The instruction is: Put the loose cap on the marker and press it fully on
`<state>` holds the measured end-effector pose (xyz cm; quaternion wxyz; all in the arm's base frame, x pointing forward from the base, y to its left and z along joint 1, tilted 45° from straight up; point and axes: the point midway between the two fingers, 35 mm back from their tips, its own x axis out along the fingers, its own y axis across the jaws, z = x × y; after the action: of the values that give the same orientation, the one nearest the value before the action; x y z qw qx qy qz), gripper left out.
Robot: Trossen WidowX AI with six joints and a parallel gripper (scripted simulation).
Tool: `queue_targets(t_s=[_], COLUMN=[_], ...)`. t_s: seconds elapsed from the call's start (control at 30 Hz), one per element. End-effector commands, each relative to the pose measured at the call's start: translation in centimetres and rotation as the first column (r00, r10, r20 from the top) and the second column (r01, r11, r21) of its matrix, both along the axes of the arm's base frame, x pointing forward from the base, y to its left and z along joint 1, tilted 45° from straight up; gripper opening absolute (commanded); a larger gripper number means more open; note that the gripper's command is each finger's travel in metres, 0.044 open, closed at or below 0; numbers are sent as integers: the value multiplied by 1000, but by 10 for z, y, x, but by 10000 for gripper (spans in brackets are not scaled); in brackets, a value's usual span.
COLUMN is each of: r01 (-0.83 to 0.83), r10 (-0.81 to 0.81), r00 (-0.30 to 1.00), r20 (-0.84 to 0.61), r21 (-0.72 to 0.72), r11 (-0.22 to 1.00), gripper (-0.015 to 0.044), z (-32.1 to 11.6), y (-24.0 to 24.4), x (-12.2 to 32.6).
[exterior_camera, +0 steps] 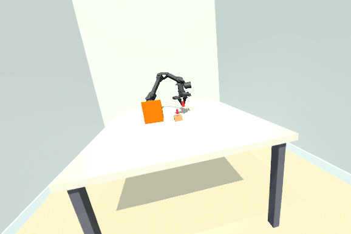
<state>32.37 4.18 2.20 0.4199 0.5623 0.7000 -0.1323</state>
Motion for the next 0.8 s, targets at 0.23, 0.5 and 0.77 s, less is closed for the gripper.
queue_targets(t_s=[0.23, 0.5, 0.77], r01=[-2, -5, -8], r10=[2, 5, 8], r00=[1000, 1000, 1000], r20=[-8, -11, -13], r21=[-9, -6, 5], r11=[1000, 1000, 1000], gripper=[0, 0, 0], z=[-18, -30, -41], y=[-37, -62, -85], x=[-14, -27, -42])
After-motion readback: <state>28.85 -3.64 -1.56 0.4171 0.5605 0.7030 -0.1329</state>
